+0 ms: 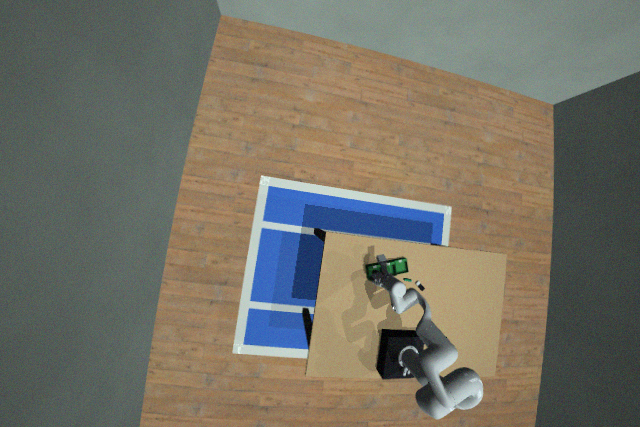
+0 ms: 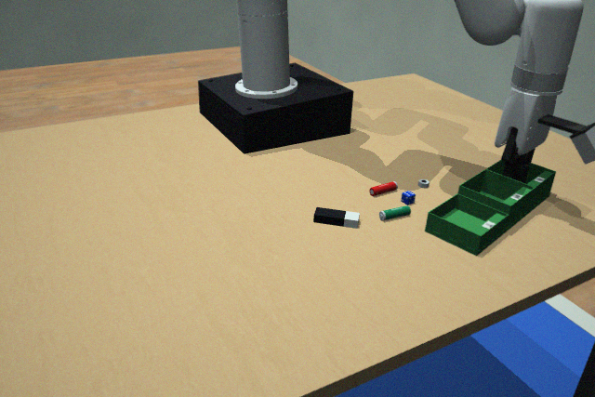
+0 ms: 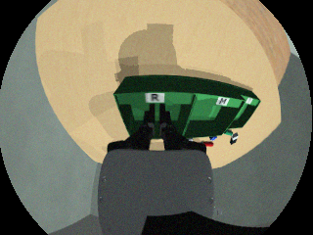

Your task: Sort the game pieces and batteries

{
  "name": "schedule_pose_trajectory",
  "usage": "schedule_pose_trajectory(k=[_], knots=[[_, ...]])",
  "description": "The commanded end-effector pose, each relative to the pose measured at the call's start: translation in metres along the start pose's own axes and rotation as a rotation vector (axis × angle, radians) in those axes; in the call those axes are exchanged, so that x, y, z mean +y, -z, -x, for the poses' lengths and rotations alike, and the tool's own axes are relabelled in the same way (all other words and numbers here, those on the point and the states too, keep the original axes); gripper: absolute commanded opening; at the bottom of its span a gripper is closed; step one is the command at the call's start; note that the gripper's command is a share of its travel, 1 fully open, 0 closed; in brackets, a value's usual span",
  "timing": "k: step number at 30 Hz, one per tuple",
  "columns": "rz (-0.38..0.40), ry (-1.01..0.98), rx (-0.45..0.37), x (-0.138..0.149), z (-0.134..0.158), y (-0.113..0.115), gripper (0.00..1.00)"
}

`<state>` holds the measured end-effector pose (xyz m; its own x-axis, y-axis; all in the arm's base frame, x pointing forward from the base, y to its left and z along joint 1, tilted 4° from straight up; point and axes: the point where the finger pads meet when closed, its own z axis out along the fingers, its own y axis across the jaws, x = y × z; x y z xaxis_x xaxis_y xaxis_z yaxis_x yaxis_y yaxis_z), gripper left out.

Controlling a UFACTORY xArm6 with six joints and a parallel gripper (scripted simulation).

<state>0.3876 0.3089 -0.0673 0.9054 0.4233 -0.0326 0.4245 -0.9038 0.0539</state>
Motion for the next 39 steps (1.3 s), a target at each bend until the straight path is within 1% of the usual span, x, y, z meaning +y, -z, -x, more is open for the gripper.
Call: schedule_pose_trajectory(k=[1,15,37,39], knots=[[-0.001,0.0,0.004,0.0,-0.002,0.002,0.07],[-0.001,0.0,0.004,0.0,-0.002,0.002,0.07],[-0.001,0.0,0.004,0.0,-0.002,0.028,0.07],[-0.001,0.0,0.004,0.0,-0.002,0.036,0.07]])
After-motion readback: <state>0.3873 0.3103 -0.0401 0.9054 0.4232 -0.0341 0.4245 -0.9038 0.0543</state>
